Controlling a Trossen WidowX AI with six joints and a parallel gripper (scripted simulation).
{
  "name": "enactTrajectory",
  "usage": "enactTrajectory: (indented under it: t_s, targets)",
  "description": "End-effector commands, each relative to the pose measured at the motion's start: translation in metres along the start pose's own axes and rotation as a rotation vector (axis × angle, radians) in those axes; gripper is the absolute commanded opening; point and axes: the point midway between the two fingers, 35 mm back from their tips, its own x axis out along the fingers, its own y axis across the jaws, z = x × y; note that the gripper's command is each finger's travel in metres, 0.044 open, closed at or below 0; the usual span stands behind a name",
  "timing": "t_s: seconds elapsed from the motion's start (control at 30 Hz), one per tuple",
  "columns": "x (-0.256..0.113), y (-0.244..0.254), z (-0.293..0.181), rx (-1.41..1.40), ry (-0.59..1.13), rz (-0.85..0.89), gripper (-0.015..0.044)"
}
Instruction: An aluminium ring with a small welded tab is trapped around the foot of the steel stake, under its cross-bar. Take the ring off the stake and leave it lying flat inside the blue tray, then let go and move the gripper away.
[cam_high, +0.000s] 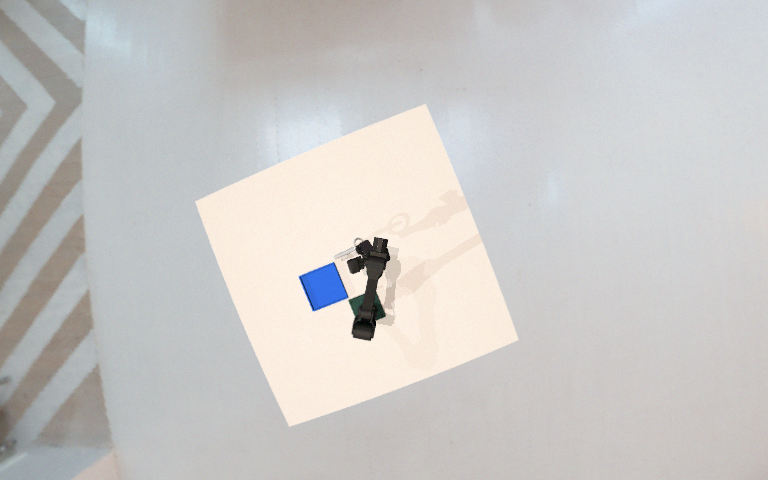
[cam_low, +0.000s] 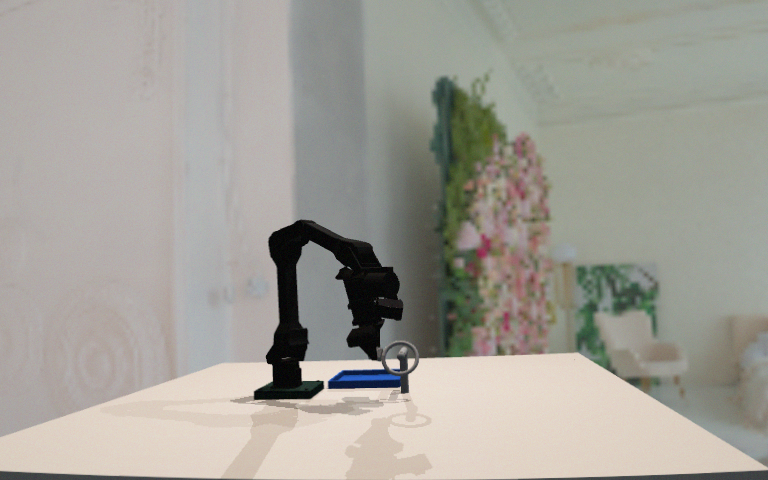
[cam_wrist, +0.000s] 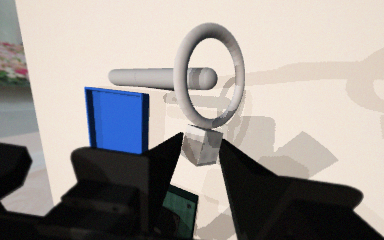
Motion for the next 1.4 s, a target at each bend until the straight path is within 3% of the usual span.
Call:
enactTrajectory:
  t_s: [0.0, 1.37]
  targets:
    - [-0.003, -0.003, 0.002, -0.005, -0.008, 0.001, 0.0]
    - [-0.01, -0.025, 0.005, -0.005, -0.008, -0.001, 0.0]
